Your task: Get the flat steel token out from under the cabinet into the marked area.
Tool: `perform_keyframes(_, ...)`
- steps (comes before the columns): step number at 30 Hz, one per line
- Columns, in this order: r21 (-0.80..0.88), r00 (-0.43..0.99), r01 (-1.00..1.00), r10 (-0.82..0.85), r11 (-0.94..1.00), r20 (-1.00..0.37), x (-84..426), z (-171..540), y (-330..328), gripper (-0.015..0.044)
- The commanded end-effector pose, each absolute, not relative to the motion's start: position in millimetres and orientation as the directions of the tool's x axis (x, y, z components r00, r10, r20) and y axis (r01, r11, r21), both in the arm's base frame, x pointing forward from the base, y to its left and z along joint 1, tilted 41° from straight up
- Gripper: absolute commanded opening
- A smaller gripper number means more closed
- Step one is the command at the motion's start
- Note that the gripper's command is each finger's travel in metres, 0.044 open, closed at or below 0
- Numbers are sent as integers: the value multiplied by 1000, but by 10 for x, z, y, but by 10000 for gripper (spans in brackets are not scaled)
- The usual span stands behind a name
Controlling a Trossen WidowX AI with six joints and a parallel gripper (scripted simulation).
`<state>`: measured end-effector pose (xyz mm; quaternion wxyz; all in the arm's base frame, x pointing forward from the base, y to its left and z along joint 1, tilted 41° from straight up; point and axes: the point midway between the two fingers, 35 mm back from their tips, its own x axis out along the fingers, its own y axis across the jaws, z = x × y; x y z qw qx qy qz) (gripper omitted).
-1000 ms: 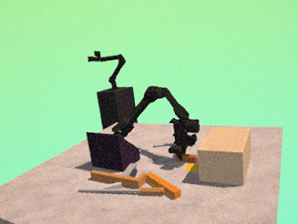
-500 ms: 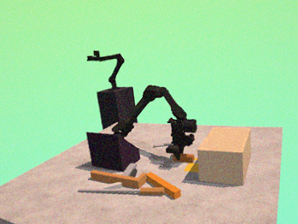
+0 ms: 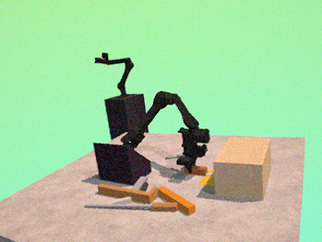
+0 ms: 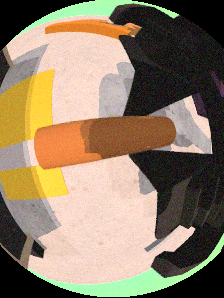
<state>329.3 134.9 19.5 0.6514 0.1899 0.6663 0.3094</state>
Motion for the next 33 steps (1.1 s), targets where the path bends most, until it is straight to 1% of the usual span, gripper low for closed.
perform_keyframes(1, 659, -81, -153, 655, 737, -751, 3234, 186, 1343, 0)
perform_keyframes(33, 659, -83, -152, 655, 737, -751, 2905, 171, 1291, 0)
